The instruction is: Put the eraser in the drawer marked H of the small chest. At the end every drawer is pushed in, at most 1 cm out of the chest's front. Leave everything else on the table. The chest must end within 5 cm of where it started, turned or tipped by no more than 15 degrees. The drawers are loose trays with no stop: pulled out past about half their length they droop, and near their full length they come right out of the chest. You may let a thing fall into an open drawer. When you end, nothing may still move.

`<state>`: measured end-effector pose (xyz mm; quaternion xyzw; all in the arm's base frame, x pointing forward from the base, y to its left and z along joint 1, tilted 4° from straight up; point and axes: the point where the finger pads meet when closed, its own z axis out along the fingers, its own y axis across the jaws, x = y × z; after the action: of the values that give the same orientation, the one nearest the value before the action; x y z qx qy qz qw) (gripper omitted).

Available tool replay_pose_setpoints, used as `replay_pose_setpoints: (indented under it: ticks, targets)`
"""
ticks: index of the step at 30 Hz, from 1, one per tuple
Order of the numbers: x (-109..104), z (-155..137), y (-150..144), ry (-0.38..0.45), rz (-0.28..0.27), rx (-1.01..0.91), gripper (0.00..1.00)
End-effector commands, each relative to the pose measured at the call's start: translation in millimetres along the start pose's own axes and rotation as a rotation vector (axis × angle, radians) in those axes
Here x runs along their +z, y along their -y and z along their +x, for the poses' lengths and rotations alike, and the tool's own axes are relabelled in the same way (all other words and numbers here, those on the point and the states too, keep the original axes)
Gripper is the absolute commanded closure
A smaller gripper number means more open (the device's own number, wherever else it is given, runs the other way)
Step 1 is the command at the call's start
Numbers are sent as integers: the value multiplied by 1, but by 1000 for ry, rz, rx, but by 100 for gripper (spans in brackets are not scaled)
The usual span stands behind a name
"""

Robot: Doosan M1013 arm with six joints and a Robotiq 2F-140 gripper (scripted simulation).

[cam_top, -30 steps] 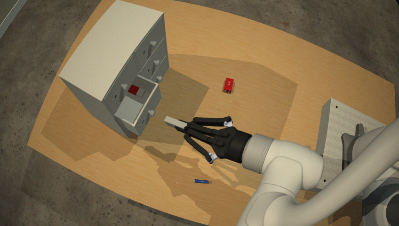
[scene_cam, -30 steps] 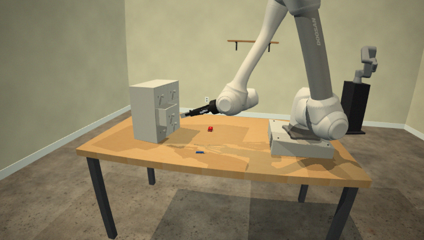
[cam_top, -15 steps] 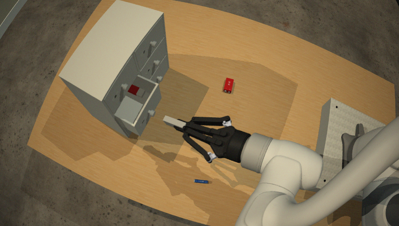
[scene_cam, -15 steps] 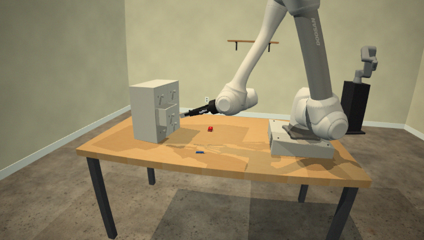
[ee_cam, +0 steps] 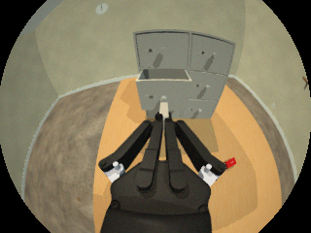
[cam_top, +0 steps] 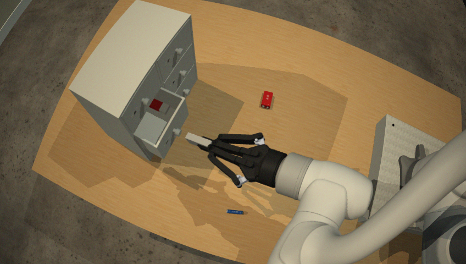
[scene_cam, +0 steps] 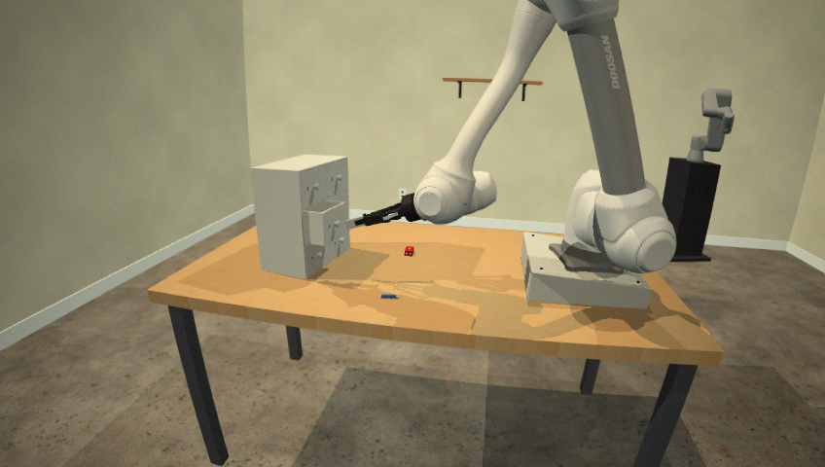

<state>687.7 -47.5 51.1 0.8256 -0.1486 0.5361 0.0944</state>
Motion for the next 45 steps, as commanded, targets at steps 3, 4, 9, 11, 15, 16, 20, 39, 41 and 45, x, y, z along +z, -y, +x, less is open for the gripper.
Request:
replay_pose_setpoints:
  ticks: [3, 4, 9, 11, 15, 16, 20, 39, 41, 45]
  targets:
    - [4, 2, 0, 0, 0, 0, 100]
    - [6, 2, 0, 0, 0, 0, 100]
    - [13, 5, 0, 0, 0, 0, 100]
    - [17, 6, 0, 0, 0, 0, 100]
    - [23, 9, 0, 0, 0, 0, 100]
    - [23, 9, 0, 0, 0, 0, 100]
    - [28, 10, 0, 0, 0, 0, 100]
    - [57, 21, 0, 0, 0, 0, 100]
    - [60, 22, 0, 0, 0, 0, 100]
    - [65, 24, 0, 0, 0, 0, 100]
